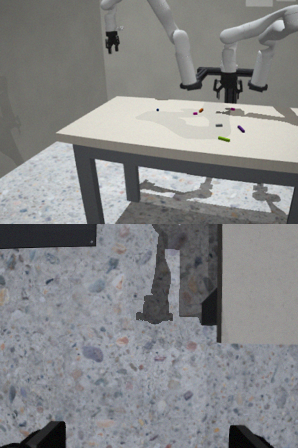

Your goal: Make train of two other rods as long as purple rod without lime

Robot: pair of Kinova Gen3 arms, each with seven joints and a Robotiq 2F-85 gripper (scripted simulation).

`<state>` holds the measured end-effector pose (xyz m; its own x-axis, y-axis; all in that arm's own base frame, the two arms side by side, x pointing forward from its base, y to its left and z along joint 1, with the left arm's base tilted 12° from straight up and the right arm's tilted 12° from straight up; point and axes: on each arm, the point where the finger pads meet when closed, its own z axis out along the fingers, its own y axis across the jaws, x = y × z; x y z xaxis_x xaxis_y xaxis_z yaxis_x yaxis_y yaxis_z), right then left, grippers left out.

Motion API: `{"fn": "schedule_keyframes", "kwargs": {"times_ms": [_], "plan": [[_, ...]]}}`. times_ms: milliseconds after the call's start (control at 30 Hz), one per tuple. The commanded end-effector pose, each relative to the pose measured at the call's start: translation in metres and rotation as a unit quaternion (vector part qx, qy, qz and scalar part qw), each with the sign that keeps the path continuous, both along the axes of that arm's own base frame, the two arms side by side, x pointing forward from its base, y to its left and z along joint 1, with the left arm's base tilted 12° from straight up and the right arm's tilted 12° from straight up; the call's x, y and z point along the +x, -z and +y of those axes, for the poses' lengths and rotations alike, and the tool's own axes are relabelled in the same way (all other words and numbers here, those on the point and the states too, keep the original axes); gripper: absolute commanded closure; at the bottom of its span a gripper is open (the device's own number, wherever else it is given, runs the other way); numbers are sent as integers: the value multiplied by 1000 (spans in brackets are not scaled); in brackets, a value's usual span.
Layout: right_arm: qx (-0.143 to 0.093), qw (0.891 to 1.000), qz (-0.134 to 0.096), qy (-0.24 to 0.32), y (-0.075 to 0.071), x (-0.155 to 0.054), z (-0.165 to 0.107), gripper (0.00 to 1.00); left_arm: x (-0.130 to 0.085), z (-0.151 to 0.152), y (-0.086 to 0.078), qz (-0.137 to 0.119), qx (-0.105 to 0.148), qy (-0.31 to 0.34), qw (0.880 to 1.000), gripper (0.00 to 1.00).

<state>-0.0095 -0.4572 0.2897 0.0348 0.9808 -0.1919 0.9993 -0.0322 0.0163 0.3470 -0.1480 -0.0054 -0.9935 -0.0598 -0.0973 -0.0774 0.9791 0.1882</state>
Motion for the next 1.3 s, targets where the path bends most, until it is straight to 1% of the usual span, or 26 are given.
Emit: {"fn": "schedule_keyframes", "kwargs": {"times_ms": [0, 433, 1267], "plan": [[-3, 1000, 3, -1, -1, -4, -1, 2, 0, 2, -2, 0, -1, 15, 1000, 2], [-3, 1000, 3, -1, -1, -4, -1, 2, -4, 4, -3, 4, 0, 34, 999, 2], [-3, 1000, 3, -1, -1, -4, -1, 2, -5, 4, -3, 5, 0, 35, 999, 2]]}}
